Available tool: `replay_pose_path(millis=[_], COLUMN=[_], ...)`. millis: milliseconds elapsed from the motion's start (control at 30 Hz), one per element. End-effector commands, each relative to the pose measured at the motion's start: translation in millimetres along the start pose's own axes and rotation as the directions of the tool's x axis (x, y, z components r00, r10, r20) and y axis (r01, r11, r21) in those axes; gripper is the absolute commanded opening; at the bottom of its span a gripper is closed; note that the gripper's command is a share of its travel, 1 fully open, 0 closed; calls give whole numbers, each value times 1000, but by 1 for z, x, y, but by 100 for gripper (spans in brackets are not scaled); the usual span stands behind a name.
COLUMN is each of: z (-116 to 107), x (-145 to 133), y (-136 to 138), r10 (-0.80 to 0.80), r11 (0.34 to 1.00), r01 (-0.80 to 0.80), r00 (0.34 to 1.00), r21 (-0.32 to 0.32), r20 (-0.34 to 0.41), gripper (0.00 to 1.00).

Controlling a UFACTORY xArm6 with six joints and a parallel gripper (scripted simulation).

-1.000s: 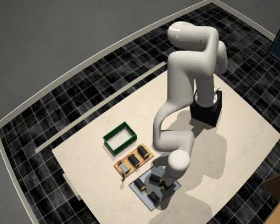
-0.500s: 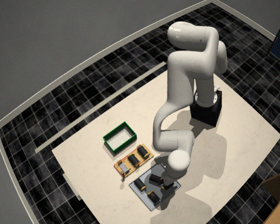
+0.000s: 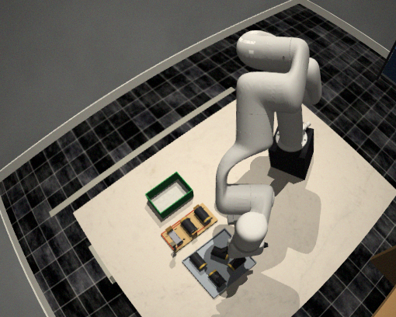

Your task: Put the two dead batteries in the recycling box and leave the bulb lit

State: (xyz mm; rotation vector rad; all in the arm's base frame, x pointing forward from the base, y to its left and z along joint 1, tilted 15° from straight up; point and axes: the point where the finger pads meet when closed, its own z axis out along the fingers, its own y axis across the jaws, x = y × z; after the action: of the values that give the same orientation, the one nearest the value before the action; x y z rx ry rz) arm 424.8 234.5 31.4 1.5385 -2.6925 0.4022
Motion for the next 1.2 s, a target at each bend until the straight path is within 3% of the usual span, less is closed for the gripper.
replay_pose_path(millis=[0, 200, 600, 933, 1167], z=[-2, -2, -2, -2, -2], x=[-1, -1, -1, -1, -1], y=[-1, -1, -1, -1, -1], r10=[191, 343, 690, 788, 811], r11=[982, 939, 723, 616, 584], r01=[-191, -343, -690, -788, -811], r00=[982, 939, 723, 616, 584], r21=[15, 14, 10, 8, 7], r20=[5, 7, 12, 14, 14], gripper=[51, 51, 51, 51, 51])
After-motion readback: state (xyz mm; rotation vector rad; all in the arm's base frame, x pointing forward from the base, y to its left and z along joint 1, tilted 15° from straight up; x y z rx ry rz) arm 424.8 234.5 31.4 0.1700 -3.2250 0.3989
